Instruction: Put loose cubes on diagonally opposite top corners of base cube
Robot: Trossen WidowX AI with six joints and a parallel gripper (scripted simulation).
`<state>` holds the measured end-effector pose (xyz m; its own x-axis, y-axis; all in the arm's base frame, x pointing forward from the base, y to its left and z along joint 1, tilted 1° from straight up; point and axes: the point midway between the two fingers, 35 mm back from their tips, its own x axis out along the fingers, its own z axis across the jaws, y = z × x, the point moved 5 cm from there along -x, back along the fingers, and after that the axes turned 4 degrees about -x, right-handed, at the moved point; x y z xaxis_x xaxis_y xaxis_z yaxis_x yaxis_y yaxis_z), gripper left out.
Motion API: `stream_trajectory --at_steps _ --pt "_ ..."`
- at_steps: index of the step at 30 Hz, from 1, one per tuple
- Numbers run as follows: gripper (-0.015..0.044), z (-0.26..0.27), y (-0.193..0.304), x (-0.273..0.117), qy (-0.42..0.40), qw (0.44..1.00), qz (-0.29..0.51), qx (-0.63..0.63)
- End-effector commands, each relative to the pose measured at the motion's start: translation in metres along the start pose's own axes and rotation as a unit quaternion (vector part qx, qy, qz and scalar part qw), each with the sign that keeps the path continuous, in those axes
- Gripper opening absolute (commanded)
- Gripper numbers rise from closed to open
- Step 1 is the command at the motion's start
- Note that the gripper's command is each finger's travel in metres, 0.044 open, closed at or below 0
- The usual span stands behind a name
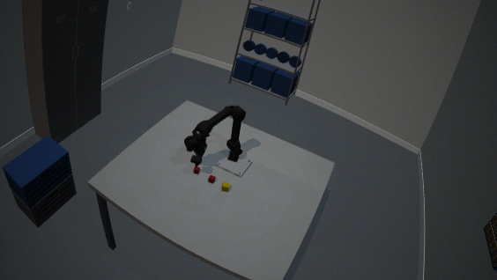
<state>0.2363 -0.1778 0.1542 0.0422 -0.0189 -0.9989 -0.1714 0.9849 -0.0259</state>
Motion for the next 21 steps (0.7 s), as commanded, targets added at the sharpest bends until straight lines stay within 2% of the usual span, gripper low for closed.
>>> stream_trajectory --at_steps 1,21 --pt "0.0265 -0.001 0.001 0.009 0.003 1.0 0.001 0.002" --pt "0.0265 -0.001 0.0 0.038 0.003 1.0 0.001 0.002"
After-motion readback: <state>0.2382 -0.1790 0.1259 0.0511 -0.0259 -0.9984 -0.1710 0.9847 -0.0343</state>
